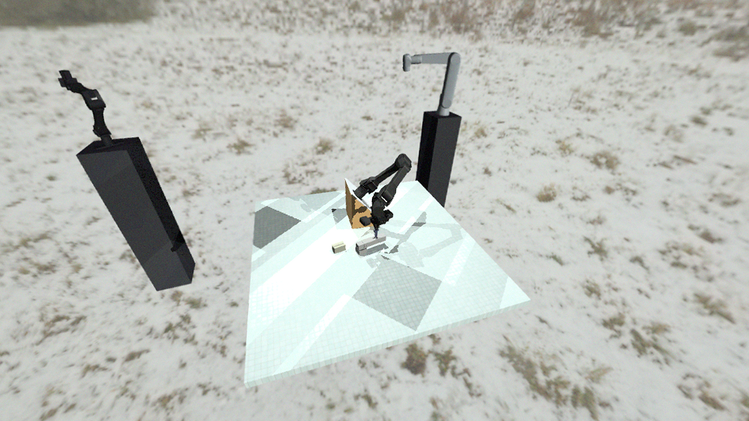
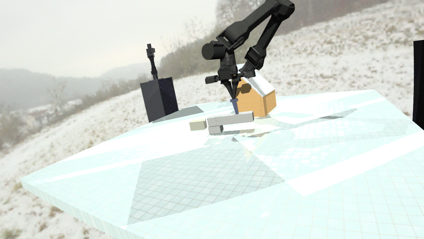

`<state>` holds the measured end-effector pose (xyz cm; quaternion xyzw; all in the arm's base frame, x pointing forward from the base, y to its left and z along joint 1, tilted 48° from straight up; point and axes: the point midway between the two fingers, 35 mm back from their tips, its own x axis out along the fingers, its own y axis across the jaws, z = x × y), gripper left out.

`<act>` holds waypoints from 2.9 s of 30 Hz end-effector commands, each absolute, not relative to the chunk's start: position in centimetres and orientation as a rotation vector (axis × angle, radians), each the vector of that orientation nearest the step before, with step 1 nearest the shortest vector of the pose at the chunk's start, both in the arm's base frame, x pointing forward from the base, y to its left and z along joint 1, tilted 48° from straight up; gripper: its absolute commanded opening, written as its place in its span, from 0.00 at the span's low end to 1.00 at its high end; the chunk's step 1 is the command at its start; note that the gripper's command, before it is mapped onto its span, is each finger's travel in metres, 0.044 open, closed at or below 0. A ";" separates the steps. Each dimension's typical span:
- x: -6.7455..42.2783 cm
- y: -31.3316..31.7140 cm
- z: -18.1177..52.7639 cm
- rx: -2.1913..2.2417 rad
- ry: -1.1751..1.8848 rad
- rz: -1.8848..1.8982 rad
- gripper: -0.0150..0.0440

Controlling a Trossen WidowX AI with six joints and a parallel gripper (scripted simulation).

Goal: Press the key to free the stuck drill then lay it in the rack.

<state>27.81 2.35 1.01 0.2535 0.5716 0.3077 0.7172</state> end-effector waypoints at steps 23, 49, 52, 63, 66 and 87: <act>27.5 3.9 -0.1 0.546 1.282 0.701 0.25; 27.6 1.4 1.7 0.541 1.285 0.695 0.52; 27.2 -1.0 3.9 0.543 1.283 0.698 0.65; 29.9 -2.6 -2.5 0.049 0.997 1.021 1.00; 30.6 -3.2 -5.8 -0.181 0.848 1.153 1.00; 30.8 -3.9 -14.5 -0.747 0.417 1.419 1.00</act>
